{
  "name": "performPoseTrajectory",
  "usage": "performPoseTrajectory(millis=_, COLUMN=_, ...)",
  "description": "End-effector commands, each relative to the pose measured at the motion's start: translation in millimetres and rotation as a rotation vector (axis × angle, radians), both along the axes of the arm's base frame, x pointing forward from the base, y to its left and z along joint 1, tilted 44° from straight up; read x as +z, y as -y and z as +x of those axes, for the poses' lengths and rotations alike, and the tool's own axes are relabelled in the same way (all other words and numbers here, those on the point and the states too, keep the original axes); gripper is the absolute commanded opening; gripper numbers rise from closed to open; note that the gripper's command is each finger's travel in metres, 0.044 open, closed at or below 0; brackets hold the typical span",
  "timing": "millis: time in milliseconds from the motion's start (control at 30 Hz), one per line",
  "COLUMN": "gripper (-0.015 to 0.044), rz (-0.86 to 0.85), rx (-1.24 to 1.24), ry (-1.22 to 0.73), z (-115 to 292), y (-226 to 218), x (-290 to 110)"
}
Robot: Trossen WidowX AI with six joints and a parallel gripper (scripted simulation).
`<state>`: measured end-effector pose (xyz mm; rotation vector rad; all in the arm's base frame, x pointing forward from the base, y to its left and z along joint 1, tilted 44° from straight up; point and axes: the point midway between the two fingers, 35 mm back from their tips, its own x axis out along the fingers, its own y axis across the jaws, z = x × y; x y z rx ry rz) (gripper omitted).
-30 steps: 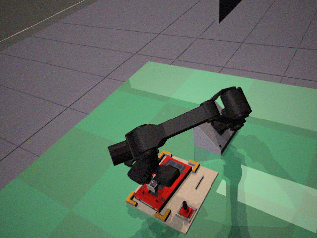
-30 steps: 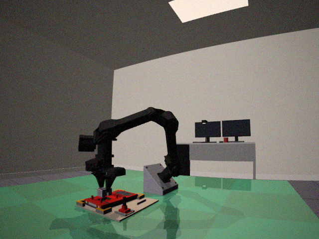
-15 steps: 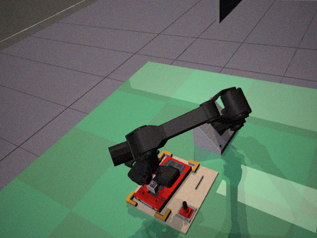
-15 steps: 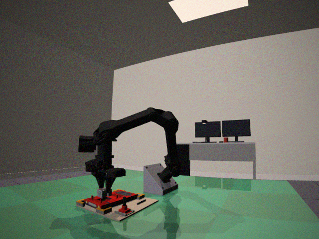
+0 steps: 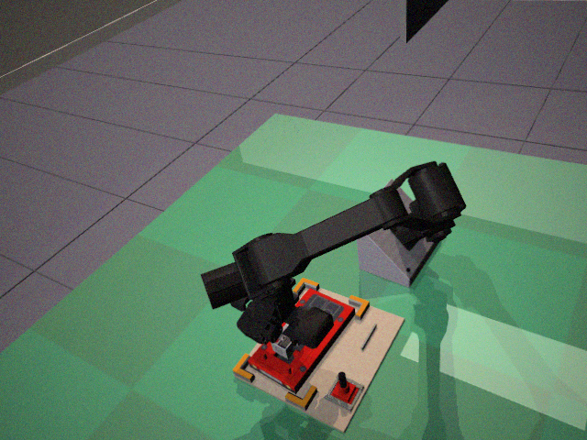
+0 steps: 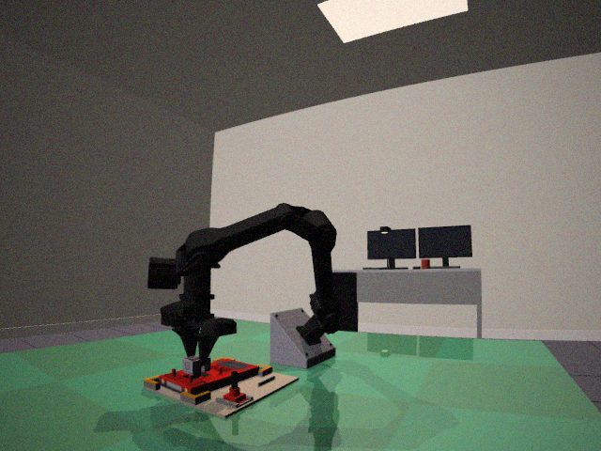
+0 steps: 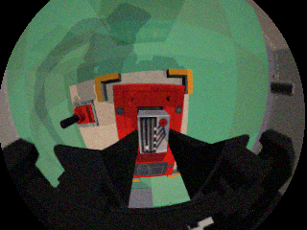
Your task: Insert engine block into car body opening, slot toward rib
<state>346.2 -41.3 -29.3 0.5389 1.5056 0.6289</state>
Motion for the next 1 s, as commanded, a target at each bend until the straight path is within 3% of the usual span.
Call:
performPoseTrajectory(millis=0, gripper=0.0159, rz=0.003, rx=-0.004, ry=-0.002, z=0.0, y=-1.0, x=-0.9)
performPoseTrajectory(millis=967, gripper=0.0159, rz=0.004, rx=-0.004, ry=-0.002, z=-0.2, y=-5.0, x=-4.9)
